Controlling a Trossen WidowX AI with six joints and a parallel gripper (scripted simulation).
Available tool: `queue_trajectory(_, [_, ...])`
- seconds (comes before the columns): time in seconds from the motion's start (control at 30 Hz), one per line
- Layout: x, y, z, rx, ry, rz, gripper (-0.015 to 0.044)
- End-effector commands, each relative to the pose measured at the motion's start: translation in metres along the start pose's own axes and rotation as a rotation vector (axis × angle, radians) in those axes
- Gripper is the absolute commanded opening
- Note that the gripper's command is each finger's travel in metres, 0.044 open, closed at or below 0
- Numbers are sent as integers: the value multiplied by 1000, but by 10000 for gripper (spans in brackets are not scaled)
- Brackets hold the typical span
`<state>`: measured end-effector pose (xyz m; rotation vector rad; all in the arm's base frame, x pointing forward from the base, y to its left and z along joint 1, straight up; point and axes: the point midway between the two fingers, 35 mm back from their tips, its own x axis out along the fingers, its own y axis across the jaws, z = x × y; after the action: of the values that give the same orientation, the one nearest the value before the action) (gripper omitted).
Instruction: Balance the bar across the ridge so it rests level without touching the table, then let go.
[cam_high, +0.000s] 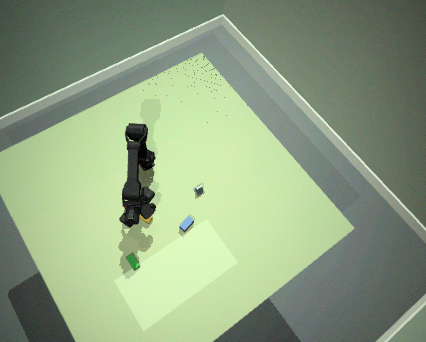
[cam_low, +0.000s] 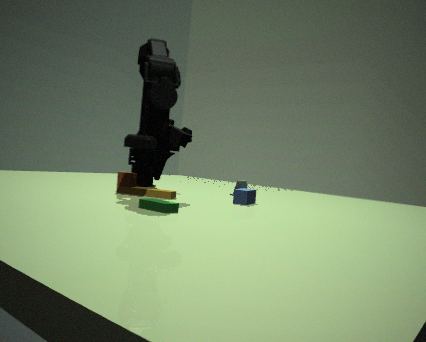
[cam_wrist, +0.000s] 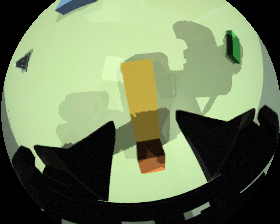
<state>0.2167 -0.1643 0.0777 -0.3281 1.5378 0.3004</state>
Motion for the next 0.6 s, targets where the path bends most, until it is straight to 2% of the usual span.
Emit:
queue_trajectory(0.0, [5,0,0,-3,-7,-4,315])
queue_trajectory(0.57, [30,0,1,-3,-7,-4,315])
